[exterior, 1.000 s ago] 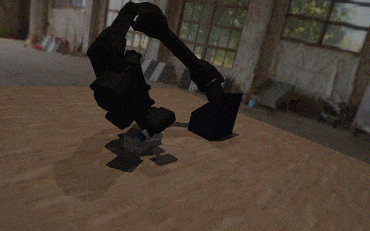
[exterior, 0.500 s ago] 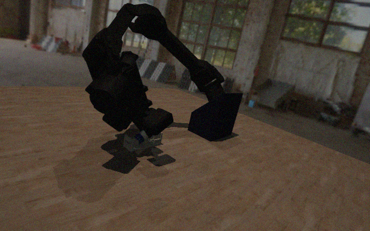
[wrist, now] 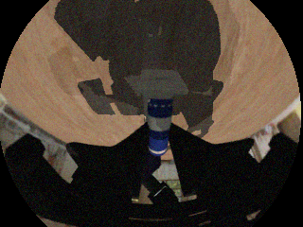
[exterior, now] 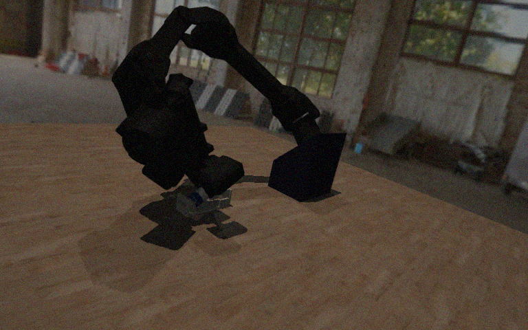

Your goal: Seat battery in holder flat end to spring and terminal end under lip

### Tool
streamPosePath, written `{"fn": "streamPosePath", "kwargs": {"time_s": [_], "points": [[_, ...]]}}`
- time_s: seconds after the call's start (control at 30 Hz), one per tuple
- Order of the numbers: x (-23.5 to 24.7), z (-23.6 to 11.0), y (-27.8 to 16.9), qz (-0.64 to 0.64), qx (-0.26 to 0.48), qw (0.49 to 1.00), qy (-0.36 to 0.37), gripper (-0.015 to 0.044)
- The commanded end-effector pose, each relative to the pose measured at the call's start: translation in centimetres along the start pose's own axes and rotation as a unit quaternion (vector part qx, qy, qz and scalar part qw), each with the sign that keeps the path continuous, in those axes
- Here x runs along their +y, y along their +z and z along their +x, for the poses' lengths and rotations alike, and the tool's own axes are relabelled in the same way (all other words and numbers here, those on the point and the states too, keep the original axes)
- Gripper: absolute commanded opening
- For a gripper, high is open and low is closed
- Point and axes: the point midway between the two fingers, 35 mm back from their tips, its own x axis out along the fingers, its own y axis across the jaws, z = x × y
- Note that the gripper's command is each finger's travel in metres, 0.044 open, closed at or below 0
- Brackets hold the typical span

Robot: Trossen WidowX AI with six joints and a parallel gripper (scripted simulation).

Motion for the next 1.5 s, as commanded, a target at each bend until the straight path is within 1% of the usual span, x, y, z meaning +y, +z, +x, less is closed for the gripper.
{"fn": "streamPosePath", "kwargs": {"time_s": [0.0,0.67,1.47], "points": [[0.11,-0.18,0.49,0.003,-0.002,1.000,0.002,0.0085],[0.11,-0.45,0.98,0.003,-0.004,1.000,0.002,0.0085],[0.43,0.04,1.11,-0.001,-0.058,0.998,0.010,0.0085]]}}
